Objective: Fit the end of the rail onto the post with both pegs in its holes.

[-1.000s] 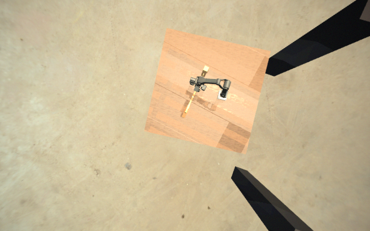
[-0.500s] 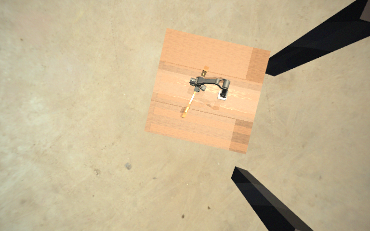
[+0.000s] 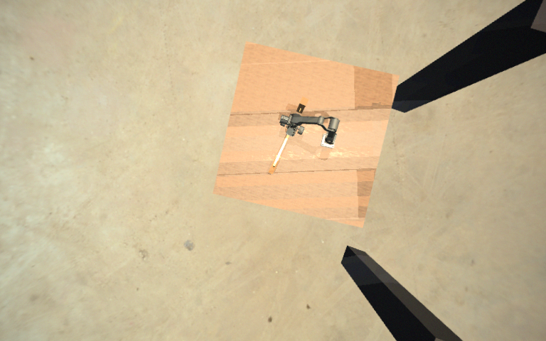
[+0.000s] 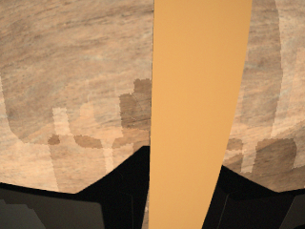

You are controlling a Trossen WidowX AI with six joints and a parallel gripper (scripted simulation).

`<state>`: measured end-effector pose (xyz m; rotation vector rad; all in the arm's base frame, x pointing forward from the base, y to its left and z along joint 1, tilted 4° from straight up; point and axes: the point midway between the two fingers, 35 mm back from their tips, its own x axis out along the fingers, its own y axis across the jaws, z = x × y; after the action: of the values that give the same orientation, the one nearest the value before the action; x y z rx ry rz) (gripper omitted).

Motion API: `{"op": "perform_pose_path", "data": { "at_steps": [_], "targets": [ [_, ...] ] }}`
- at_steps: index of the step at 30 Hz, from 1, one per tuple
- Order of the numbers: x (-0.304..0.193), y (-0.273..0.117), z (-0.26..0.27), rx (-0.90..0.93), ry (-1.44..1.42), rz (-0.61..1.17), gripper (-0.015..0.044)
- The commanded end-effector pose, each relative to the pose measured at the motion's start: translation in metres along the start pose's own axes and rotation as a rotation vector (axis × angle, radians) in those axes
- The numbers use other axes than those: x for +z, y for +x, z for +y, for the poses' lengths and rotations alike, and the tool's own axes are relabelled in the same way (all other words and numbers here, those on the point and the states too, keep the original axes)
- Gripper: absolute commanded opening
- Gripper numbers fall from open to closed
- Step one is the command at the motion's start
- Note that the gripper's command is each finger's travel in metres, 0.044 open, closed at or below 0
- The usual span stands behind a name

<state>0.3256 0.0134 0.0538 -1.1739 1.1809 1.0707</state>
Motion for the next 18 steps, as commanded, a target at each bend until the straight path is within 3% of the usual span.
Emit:
{"op": "perform_pose_path", "data": {
  "at_steps": [1,2,18],
  "targets": [
    [0.0006,0.0007,0.0003,0.001,-0.001,-0.004,0.0026],
    [0.0006,0.0007,0.0003,0.001,-0.001,-0.004,0.0000],
    [-0.0002,-0.0024,0.0001,0.001,-0.001,-0.004,0.0000]
  ]
}}
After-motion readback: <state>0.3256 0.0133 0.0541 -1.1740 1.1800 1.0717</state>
